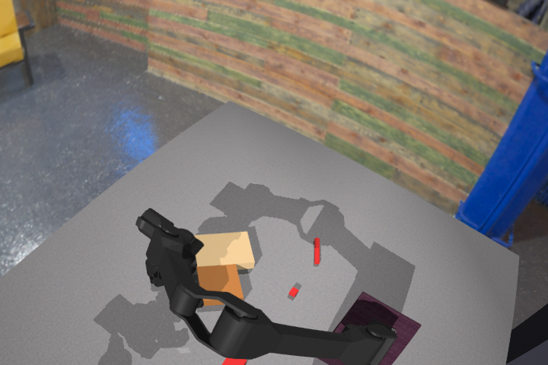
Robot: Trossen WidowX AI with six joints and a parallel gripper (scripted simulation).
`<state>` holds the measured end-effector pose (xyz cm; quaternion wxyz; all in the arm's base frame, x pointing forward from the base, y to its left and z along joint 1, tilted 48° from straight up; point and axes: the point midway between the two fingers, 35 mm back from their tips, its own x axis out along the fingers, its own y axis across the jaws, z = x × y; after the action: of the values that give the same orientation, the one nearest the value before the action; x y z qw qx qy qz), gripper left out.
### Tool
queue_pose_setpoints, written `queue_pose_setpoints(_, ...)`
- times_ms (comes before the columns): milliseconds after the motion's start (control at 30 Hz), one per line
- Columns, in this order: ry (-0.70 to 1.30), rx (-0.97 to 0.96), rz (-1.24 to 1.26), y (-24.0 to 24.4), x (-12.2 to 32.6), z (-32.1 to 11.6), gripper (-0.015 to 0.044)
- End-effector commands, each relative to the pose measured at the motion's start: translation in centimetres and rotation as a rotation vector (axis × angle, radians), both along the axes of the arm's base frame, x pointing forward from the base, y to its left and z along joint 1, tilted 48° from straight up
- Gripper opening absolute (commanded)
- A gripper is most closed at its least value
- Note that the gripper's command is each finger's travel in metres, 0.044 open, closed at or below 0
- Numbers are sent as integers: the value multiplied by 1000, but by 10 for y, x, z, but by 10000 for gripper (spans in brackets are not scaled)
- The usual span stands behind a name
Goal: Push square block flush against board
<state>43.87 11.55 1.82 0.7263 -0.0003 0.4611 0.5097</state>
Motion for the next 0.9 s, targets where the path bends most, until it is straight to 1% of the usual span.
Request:
queue_pose_setpoints(0, 6, -3, -5, 3, 5, 3, 0)
queue_pose_setpoints(467, 5, -2, -5, 14, 20, 16, 0)
queue_pose_setpoints(533, 1, -1, -1, 3, 16, 22, 0)
queue_pose_setpoints(633, 5, -4, -4, -27, 13, 49, 0)
queue_pose_setpoints(833, 6, -4, -5, -29, 13, 51, 0)
queue_pose_setpoints(867, 6, -5, -20, -32, 14, 46, 0)
